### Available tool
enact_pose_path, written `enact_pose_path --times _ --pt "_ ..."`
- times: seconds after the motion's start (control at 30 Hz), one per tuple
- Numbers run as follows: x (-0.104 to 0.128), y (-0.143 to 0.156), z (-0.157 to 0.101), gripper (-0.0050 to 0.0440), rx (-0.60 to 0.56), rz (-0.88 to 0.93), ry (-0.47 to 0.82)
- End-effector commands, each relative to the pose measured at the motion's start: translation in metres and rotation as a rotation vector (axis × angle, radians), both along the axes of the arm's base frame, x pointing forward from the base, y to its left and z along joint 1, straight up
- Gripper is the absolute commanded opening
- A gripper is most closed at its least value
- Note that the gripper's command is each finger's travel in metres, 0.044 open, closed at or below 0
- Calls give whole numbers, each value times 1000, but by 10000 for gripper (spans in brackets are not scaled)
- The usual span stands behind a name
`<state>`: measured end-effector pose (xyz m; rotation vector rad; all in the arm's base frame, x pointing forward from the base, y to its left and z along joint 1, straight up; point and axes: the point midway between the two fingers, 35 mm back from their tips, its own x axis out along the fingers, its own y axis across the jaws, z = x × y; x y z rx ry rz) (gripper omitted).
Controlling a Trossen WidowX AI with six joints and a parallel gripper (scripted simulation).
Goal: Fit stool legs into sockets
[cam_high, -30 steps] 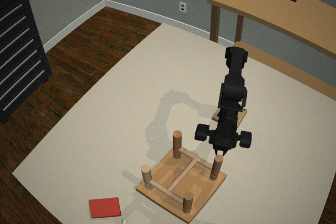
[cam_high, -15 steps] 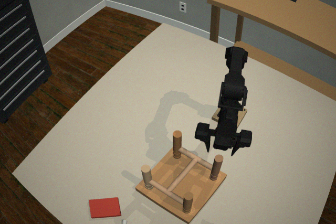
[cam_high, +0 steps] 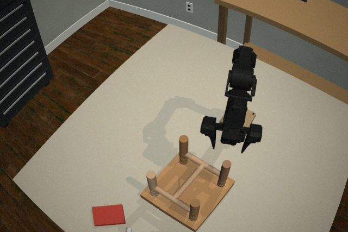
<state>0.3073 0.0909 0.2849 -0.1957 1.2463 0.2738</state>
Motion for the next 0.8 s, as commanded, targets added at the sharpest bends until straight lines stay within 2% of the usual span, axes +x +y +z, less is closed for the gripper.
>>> enact_pose_path --times 0.0,0.13,0.2,0.3,0.77 --pt "-18 -38 -1 440 -3 -9 3" --pt "-39 -70 -6 440 -4 -9 6" --pt "-39 -70 -6 440 -4 -9 6" --pt "-56 -90 -11 440 -3 -9 5" --pt "-57 -91 -12 440 -3 -9 5"
